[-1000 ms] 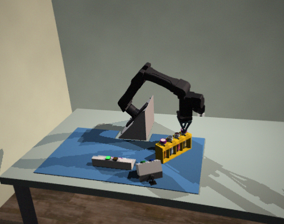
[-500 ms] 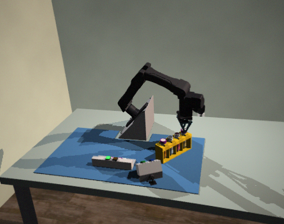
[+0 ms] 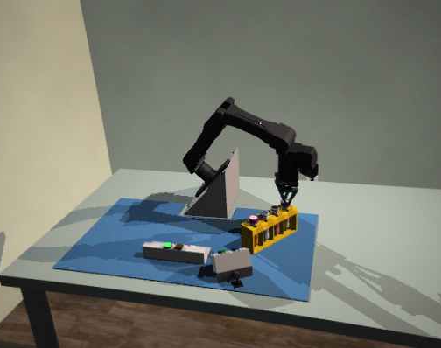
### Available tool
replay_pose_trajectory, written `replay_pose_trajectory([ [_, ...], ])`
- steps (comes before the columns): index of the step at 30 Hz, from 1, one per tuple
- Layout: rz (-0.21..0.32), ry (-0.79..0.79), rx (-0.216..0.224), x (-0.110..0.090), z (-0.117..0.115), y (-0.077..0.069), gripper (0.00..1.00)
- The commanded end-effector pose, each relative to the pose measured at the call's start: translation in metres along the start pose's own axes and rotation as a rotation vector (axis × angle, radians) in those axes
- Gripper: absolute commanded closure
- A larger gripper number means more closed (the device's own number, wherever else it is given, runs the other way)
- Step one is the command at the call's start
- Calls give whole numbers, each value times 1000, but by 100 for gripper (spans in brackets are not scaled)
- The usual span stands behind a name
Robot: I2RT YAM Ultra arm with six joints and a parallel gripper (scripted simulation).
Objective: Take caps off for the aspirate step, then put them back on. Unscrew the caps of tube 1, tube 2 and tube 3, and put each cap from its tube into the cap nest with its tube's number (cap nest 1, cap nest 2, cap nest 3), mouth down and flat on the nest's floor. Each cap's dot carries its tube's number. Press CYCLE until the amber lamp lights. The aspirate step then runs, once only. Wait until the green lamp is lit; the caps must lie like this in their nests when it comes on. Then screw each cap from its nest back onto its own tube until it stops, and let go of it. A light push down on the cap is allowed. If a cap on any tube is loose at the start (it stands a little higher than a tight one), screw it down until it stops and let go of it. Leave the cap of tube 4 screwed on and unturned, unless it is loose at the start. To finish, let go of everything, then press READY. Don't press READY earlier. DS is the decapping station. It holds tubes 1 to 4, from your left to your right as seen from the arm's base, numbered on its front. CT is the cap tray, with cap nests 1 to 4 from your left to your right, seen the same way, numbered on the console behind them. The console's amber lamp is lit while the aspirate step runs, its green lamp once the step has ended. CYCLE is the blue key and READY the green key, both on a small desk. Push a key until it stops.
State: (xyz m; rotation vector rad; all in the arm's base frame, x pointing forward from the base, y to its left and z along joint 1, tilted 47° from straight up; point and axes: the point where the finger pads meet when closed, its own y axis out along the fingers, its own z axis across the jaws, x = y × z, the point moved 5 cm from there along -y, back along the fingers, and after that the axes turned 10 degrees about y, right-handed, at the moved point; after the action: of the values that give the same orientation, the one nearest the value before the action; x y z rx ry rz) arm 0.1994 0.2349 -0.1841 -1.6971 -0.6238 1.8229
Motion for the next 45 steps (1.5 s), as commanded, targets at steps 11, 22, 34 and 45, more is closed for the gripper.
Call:
replay_pose_trajectory([
  [11, -19, 229, -9, 2, -2, -1, 51],
  [22, -19, 229, -9, 1, -2, 1, 51],
  [34, -19, 229, -9, 1, -2, 1, 100],
  [45, -20, 429, -7, 1, -2, 1, 100],
])
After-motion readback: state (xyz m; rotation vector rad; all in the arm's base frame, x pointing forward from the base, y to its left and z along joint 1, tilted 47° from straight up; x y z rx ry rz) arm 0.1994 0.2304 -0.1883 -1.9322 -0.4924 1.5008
